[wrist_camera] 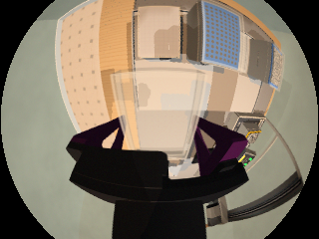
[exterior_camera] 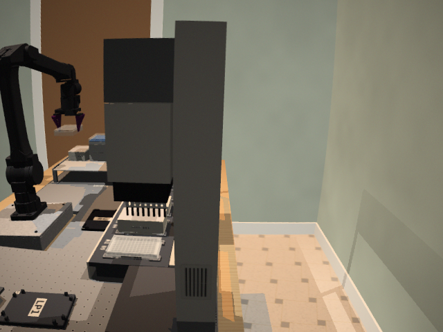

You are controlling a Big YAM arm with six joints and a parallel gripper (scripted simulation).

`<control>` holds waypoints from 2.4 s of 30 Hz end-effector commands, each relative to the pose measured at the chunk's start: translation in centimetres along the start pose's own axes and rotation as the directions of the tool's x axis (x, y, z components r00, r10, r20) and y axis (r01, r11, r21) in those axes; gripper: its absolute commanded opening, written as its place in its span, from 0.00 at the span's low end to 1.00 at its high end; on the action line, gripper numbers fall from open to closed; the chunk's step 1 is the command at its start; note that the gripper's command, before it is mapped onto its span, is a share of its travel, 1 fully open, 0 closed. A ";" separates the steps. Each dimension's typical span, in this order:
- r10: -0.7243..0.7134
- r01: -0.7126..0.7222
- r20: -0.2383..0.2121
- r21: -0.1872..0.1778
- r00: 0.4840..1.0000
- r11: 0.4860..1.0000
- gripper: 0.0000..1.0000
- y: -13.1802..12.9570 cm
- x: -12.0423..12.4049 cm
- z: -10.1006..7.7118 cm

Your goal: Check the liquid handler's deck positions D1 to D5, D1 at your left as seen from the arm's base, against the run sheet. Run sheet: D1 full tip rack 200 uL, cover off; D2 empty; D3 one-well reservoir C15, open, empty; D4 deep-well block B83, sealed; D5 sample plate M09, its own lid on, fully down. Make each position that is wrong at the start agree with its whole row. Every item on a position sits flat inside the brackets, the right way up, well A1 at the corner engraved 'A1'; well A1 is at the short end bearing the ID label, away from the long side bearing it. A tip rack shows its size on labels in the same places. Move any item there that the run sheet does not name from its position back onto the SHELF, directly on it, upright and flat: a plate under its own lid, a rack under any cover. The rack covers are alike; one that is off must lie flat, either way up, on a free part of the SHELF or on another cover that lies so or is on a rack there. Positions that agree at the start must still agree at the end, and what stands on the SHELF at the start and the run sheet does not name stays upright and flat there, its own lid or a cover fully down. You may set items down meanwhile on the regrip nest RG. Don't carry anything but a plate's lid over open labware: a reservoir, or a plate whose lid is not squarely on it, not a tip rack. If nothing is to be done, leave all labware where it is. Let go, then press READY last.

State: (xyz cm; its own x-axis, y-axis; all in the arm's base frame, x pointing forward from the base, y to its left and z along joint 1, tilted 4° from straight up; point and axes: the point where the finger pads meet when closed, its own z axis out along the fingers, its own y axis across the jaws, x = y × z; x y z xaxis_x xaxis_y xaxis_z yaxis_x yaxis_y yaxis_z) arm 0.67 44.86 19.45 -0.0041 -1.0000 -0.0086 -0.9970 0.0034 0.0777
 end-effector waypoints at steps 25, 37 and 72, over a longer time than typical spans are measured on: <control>-0.003 0.003 0.016 0.003 1.000 1.000 0.00 0.7 -0.7 3.9; -0.003 0.003 0.016 0.002 1.000 1.000 0.00 0.7 -0.7 5.5; -0.005 0.005 0.042 0.003 0.999 1.000 0.00 0.7 -1.2 9.7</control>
State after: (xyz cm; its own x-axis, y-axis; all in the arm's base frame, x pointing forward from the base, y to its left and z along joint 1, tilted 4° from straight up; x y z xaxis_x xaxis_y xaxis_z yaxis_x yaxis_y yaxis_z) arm -0.14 44.89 8.88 -0.0041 -1.0000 -0.0042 -0.9970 0.0038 0.0779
